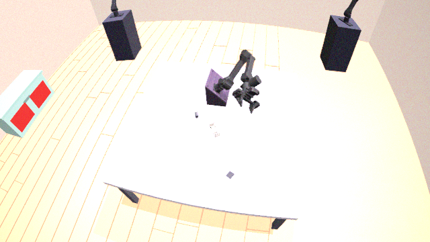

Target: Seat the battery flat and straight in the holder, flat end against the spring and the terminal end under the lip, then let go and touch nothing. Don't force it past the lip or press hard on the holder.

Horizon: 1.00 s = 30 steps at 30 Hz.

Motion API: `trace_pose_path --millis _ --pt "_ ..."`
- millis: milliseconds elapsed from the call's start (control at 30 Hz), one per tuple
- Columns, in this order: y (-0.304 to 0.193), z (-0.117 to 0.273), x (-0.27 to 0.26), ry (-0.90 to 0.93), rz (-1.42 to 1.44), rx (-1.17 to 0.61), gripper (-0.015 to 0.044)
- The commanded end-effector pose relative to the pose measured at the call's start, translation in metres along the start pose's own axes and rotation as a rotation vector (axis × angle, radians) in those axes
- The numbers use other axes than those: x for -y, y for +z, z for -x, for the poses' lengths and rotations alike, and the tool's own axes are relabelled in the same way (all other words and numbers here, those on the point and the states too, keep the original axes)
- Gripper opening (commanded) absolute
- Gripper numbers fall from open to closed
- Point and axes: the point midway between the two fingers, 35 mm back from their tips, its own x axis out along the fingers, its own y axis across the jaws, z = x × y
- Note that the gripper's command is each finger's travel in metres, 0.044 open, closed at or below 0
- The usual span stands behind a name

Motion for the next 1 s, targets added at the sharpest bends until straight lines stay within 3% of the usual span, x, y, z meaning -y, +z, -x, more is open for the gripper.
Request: trace_pose_path --millis 0,100,267,467,733,967 --pt "-0.001 -0.001 0.001 -0.002 0.002 -0.005 0.0374" --pt "-0.024 -0.012 0.016 -0.032 0.035 -0.084 0.0295" --pt "-0.097 -0.027 0.053 -0.067 0.118 -0.375 0.0164" --pt "-0.199 -0.009 0.097 -0.018 0.131 -0.818 0.0006" --pt "-0.306 0.074 0.124 0.202 -0.137 -1.327 0.0000" --pt "-0.337 0.147 0.109 0.471 -0.620 -1.492 0.0000"
